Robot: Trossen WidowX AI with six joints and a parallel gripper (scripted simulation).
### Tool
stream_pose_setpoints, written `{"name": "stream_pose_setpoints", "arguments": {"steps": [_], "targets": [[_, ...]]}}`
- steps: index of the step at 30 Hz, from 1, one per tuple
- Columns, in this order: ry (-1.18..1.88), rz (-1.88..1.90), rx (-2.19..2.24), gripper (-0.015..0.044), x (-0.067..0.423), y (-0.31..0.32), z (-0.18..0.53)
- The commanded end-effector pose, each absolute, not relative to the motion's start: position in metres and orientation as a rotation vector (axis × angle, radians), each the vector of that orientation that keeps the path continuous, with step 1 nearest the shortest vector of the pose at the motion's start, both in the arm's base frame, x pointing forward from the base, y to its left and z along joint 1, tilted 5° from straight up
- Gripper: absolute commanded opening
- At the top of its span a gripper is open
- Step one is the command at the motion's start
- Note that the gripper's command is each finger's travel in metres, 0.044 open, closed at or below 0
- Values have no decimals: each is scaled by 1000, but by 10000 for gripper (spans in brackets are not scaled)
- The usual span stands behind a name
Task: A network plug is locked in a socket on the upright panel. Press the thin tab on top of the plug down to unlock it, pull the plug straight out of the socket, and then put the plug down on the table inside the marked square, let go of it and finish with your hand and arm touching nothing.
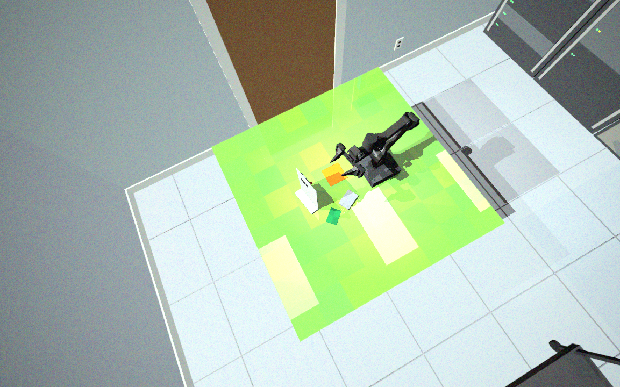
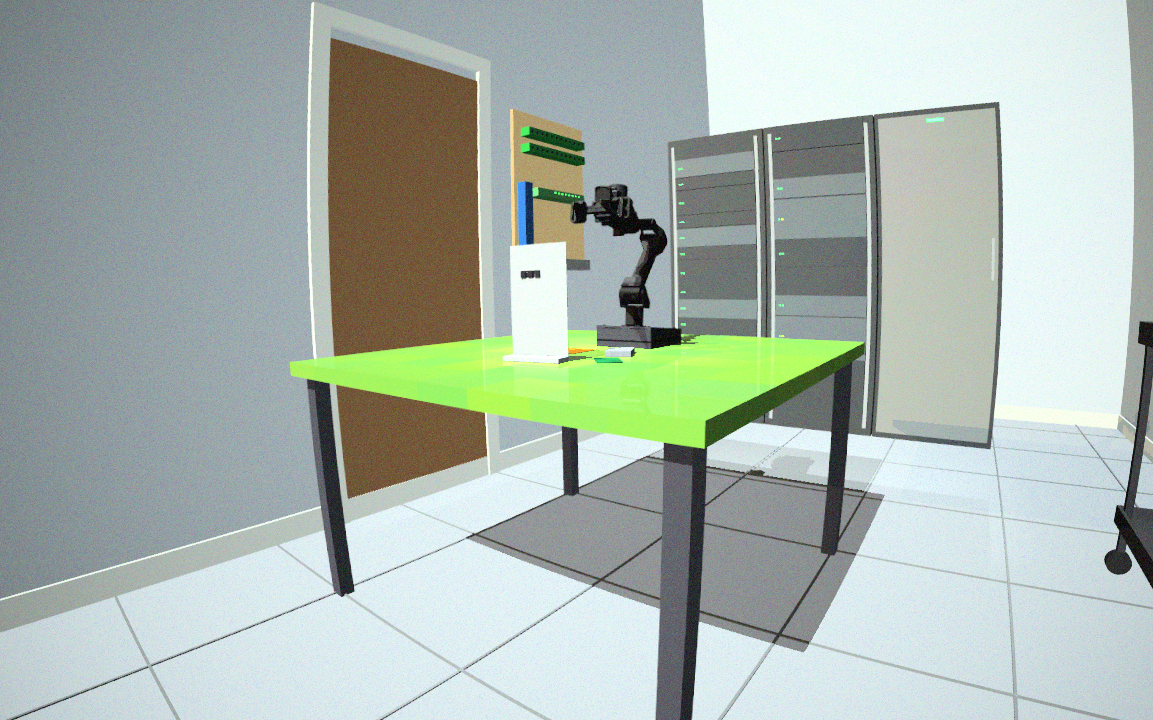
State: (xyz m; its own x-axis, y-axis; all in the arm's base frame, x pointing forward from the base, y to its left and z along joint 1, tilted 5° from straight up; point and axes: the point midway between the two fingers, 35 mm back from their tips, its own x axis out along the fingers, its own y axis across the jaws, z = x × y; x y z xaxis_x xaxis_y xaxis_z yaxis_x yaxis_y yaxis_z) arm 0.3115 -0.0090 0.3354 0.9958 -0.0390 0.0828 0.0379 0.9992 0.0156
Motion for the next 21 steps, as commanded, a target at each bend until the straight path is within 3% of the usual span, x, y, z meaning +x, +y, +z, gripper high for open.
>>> {"name": "stream_pose_setpoints", "arguments": {"steps": [1,9,21], "targets": [[-83,-37,19,374,312,-9,335],[-47,15,251,164,329,-25,302],[32,78,643,156,336,-56,247]]}}
